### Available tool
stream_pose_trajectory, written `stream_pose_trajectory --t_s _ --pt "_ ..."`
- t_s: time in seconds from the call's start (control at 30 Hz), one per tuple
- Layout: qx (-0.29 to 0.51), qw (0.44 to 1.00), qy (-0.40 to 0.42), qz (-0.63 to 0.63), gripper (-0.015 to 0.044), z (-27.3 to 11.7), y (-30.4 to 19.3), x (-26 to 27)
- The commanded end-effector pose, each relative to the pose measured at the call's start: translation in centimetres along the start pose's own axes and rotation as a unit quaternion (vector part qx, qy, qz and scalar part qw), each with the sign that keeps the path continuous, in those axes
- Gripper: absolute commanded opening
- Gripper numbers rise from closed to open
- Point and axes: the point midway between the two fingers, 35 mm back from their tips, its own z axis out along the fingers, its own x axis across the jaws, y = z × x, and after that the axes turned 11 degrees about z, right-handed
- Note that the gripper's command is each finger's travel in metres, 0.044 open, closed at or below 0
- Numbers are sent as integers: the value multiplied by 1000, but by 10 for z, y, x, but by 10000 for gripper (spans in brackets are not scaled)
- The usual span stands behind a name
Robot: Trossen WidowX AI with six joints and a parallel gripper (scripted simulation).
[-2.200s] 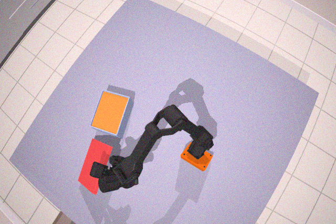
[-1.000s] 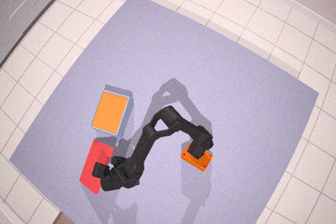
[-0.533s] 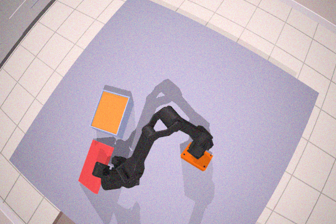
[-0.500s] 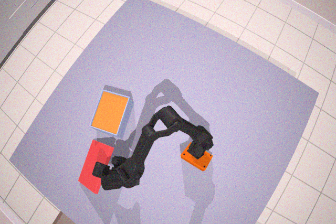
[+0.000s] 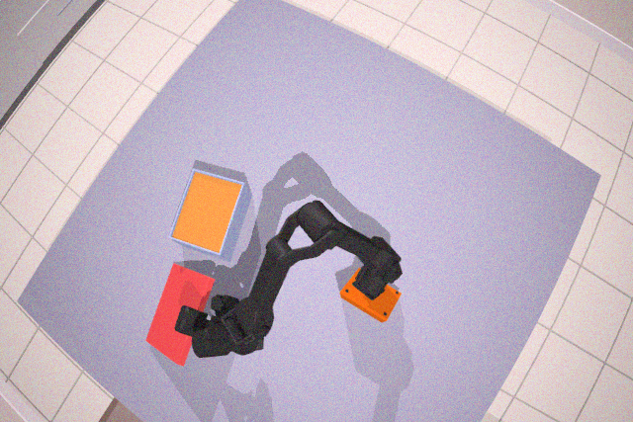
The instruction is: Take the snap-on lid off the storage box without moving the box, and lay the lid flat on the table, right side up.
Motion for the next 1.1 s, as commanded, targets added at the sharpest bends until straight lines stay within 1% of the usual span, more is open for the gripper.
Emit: stream_pose_trajectory --t_s 0.0,1.07 --pt "-6 1000 -12 -12 0 8 5 -14" --pt "-7 1000 -12 -12 0 24 10 -34"
